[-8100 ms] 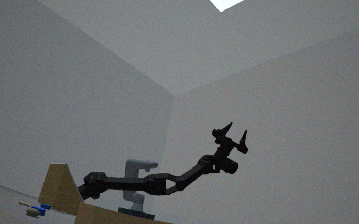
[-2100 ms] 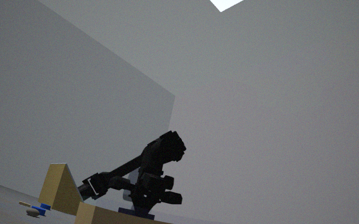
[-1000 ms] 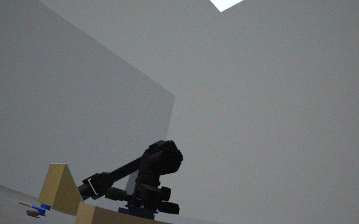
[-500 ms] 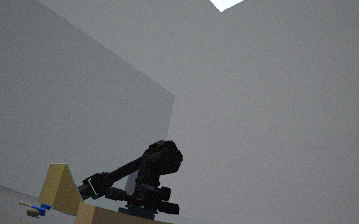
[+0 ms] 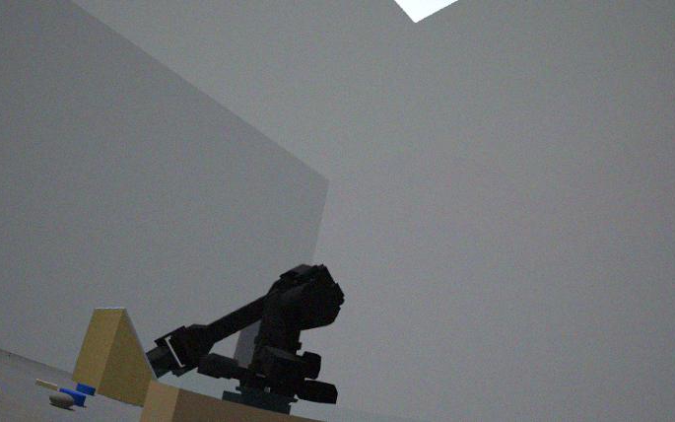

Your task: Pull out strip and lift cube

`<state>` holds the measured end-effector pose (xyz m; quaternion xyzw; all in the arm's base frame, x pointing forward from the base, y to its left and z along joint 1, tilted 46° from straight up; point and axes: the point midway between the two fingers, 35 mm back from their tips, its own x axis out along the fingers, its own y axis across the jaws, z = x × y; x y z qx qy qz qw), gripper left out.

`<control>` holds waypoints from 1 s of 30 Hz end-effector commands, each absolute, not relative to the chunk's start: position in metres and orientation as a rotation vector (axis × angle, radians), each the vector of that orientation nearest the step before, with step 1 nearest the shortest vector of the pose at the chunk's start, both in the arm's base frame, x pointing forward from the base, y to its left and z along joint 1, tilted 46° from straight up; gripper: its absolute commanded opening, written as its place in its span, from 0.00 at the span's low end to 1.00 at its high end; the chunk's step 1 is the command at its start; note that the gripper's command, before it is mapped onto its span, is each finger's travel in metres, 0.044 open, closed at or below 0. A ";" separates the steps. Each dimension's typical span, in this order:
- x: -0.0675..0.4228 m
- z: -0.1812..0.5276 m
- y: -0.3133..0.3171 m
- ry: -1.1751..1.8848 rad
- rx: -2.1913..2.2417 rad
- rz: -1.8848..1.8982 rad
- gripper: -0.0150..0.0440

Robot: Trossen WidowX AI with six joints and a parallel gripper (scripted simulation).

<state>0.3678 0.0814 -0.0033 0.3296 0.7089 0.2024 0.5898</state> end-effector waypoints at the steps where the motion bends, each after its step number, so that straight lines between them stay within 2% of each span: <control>1: 0.368 -0.005 0.084 1.653 0.771 0.472 0.25; 30: 0.370 -0.007 0.086 1.653 0.772 0.472 0.25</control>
